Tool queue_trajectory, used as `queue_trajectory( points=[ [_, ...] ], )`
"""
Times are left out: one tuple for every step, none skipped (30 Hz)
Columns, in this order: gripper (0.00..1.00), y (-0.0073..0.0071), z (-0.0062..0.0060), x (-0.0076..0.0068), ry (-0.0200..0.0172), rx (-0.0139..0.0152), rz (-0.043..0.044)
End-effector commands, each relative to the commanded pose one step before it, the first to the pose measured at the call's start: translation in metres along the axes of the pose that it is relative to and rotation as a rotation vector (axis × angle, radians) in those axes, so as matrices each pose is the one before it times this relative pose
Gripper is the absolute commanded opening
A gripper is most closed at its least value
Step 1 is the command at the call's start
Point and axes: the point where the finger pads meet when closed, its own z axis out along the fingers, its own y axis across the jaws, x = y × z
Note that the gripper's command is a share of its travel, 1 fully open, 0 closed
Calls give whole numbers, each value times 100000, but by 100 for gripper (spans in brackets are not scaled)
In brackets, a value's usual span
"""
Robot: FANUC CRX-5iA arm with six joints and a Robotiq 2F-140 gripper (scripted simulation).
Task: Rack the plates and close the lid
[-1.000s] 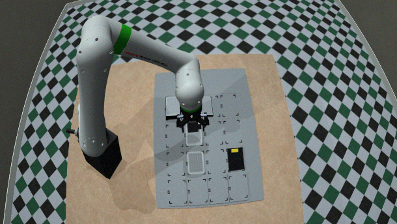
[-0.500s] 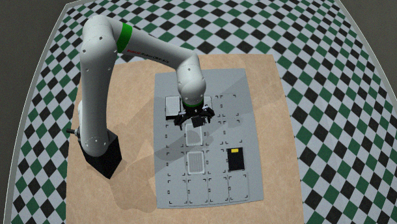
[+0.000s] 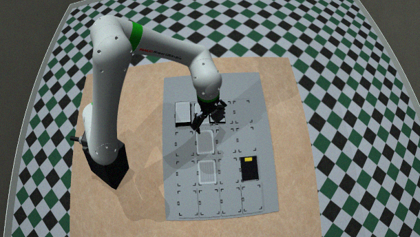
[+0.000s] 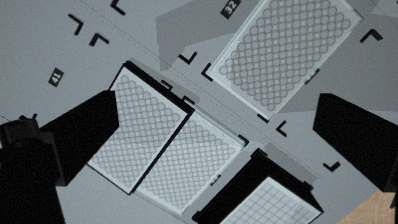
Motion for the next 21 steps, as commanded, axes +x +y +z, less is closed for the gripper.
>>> queue_trajectory(
  points=[
    [100, -1432, 57, -732, -889, 293, -13659],
    [100, 0, 0, 0, 0, 0, 0],
    [100, -369, 27, -151, -2, 1, -3334],
    [100, -373, 27, -142, 0, 1, -3333],
    [100, -378, 27, -129, 0, 1, -3333],
    [100, -382, 27, -116, 0, 1, -3333],
    [100, -386, 27, -104, 0, 1, -3333],
    [100, -389, 27, -91, 0, 1, -3333],
    [100, -392, 27, -78, 0, 1, -3333],
    [100, -394, 27, -65, 0, 1, -3333],
    [100, -396, 27, -51, 0, 1, -3333],
    [100, -397, 27, -38, 0, 1, -3333],
    [100, -398, 27, -25, 0, 1, -3333],
    [100, -399, 27, -11, 0, 1, -3333],
    [100, -399, 27, 2, 0, 1, -3333],
    [100, -399, 27, 15, 0, 1, -3333],
    [100, -398, 27, 28, 0, 1, -3333],
    [100, 0, 0, 0, 0, 0, 0],
    [100, 0, 0, 0, 0, 0, 0],
    [100, -397, 27, 44, -1, 1, -3333],
    [100, -395, 27, 55, 0, 1, -3333]
  ],
)
